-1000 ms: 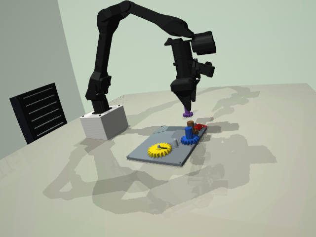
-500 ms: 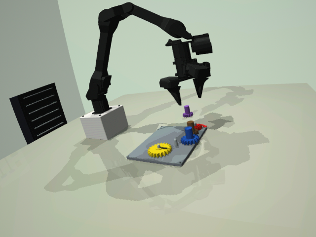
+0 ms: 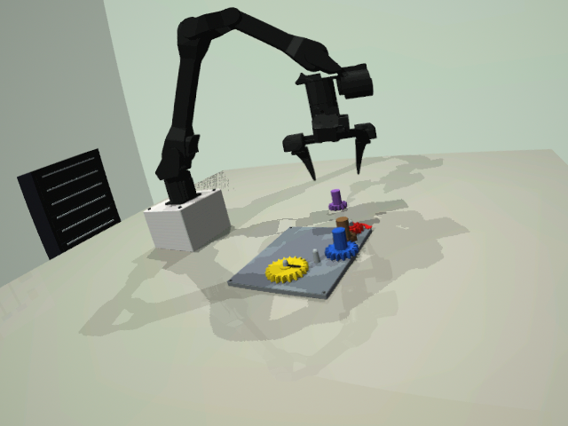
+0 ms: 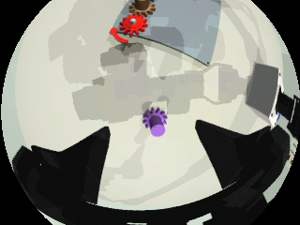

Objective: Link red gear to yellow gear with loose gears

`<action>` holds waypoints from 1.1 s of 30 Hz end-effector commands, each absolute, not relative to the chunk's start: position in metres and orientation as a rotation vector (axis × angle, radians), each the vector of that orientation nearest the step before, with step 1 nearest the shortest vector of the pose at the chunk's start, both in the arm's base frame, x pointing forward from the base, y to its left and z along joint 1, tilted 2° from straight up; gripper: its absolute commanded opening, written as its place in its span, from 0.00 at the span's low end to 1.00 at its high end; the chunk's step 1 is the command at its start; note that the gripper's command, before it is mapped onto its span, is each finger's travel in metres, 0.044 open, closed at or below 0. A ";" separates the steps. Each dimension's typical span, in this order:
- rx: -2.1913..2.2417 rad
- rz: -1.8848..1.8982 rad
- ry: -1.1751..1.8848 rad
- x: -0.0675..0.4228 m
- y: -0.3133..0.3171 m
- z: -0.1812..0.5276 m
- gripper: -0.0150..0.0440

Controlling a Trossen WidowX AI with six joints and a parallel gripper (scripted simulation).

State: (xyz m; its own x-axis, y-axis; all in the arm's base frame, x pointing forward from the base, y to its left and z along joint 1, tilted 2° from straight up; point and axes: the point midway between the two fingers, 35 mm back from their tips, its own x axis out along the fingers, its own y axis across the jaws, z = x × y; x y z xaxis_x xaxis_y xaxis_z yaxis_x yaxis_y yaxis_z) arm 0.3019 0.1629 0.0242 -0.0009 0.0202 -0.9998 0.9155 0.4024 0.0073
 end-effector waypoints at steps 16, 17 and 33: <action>1.200 -1.158 1.252 0.282 0.184 0.010 1.00; 1.200 -1.158 1.252 0.282 0.184 0.005 1.00; 1.199 -1.158 1.252 0.282 0.185 -0.016 1.00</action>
